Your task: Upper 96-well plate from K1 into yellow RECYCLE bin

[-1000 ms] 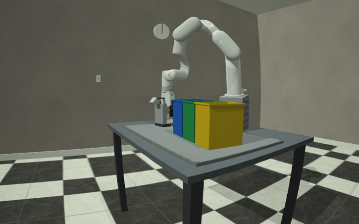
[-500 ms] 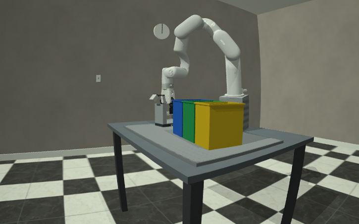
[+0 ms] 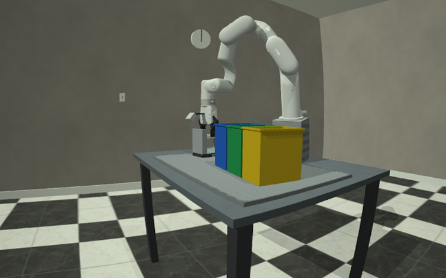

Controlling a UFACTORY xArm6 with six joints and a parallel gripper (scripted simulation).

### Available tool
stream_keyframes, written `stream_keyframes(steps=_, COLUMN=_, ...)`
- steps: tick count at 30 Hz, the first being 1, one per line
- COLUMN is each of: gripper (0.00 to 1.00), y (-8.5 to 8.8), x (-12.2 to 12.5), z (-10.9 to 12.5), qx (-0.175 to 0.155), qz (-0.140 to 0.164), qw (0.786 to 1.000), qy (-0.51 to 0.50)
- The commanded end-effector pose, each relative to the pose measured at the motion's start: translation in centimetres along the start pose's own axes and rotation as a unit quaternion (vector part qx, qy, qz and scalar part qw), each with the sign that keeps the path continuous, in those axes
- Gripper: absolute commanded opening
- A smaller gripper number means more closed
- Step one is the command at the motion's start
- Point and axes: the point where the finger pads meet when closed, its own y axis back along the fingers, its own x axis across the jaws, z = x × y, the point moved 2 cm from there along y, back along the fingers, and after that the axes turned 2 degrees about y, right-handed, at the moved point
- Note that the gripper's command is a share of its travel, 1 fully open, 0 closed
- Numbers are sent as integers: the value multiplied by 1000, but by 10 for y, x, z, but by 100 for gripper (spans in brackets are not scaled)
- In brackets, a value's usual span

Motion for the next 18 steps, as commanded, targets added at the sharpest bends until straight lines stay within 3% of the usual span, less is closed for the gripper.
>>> stream_keyframes(steps=1, gripper=0, y=6, x=1, z=-1, qx=0, qz=1, qw=1000, qy=0)
stream_keyframes(steps=18, gripper=0, y=31, x=1, z=-1, qx=0, qz=1, qw=1000, qy=0)
